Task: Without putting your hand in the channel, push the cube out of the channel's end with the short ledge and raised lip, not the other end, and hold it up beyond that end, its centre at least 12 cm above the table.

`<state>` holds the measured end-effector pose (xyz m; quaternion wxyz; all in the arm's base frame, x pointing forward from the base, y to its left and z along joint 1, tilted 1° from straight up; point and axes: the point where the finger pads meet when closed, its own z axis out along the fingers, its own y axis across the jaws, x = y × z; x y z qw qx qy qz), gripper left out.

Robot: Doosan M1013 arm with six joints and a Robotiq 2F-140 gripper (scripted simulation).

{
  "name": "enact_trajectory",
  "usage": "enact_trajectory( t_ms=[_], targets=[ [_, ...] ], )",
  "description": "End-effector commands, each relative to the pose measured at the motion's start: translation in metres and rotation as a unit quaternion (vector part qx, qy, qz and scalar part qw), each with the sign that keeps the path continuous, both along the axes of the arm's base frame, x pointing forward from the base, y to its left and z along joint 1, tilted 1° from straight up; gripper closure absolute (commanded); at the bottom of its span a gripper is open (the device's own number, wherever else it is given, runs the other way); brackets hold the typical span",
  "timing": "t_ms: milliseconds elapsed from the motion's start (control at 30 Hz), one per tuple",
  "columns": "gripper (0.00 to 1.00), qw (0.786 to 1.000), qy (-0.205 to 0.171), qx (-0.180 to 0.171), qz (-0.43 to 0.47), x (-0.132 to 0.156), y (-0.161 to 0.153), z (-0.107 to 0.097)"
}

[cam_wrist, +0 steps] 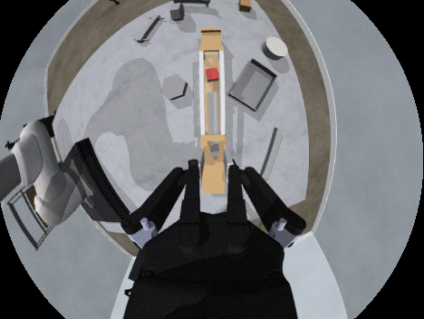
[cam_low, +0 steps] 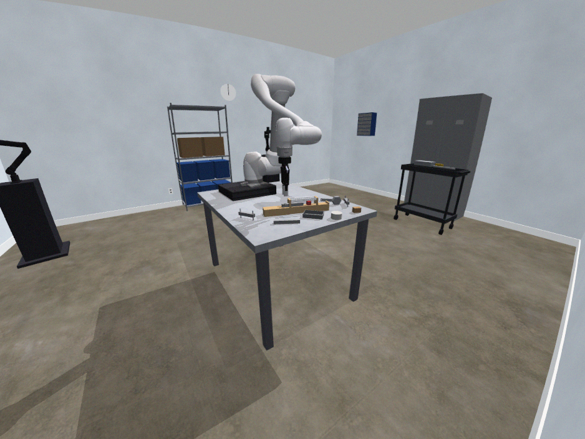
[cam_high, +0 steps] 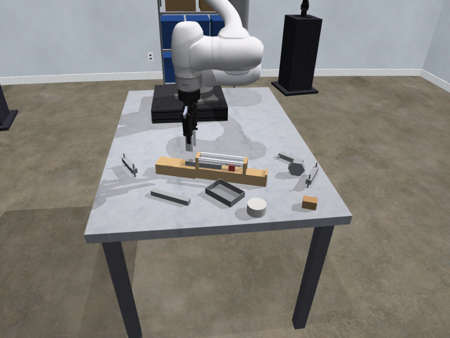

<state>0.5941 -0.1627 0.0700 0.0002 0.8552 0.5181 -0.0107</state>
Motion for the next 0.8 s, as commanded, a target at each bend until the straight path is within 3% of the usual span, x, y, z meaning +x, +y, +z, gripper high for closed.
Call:
enact_trajectory(
  t_ms=[0,33,133,300,767],
  targets=[
    [0.77,1.0,0.0,0.0,-0.006,0.01,-0.007,0.001],
    [0.77,1.0,0.0,0.0,-0.006,0.01,-0.007,0.001],
    [0.77,0.998,-0.001,-0.001,-0.056,0.069,-0.053,0.001],
    [0.77,0.996,-0.001,-0.002,-0.093,0.13,-0.107,-0.002],
    [0.77,0.996,-0.001,-0.002,-0.093,0.13,-0.107,-0.002]
  ],
)
